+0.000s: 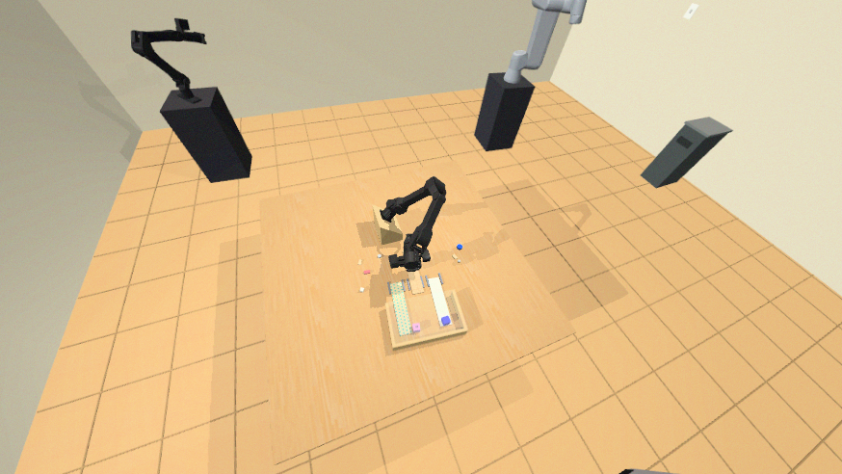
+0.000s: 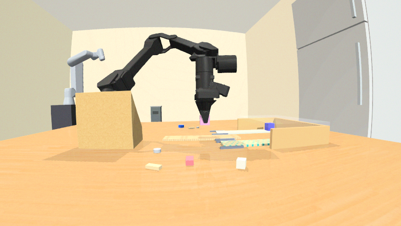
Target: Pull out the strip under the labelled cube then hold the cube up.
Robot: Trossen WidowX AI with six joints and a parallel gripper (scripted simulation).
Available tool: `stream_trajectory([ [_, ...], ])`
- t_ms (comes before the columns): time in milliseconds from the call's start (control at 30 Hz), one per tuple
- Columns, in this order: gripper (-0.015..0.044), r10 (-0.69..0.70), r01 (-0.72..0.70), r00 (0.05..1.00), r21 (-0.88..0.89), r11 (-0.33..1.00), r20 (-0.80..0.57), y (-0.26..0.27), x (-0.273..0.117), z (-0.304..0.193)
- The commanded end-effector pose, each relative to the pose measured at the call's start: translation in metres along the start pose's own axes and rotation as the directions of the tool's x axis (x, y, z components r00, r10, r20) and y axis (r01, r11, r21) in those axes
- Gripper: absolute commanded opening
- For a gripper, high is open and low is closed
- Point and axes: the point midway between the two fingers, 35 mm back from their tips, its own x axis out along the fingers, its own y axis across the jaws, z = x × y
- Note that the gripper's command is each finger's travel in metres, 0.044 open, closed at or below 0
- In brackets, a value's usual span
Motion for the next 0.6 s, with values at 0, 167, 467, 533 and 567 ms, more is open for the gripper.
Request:
stream_trajectory([
  [0,0.0,-0.004,0.004,1.0,-0.003,1.0,-0.005,-0.002,0.002,-0.01],
  [167,0.0,-0.005,0.005,1.0,-0.002,1.0,-0.005,-0.003,-0.013,-0.009],
  [467,0.0,-0.005,0.005,1.0,-0.002,1.0,-0.005,-0.002,-0.034,-0.01],
  [533,0.0,-0.005,0.005,1.0,-0.002,1.0,-0.005,-0.002,-0.034,-0.01],
  [567,0.0,-0.005,0.005,1.0,-0.002,1.0,-0.005,-0.002,-0.034,-0.01],
])
